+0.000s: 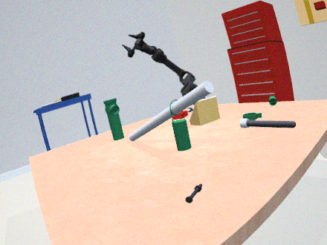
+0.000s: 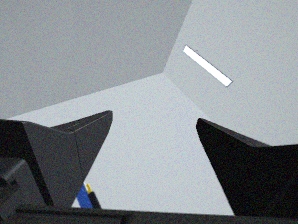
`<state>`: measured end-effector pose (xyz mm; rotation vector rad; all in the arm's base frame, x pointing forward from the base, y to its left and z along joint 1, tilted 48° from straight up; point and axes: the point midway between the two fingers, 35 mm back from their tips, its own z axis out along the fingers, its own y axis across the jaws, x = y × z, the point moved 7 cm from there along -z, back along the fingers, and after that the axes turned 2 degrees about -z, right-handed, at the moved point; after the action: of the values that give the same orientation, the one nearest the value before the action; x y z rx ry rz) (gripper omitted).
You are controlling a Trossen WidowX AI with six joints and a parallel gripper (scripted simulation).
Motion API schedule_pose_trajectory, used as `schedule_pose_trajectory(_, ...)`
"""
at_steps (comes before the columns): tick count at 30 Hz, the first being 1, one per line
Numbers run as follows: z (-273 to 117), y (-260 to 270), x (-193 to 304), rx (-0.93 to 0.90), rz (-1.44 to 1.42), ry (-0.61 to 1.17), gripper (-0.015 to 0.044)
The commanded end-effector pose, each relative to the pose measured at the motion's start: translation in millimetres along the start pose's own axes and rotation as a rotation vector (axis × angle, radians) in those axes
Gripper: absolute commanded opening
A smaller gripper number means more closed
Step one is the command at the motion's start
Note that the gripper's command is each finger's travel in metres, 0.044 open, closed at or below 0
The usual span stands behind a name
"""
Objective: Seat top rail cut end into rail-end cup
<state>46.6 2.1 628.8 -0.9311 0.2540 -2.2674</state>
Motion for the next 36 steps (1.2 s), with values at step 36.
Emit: schedule_pose_trajectory(36, -1, 157, -355, -1.407, 0.968, -0.115, 0.044)
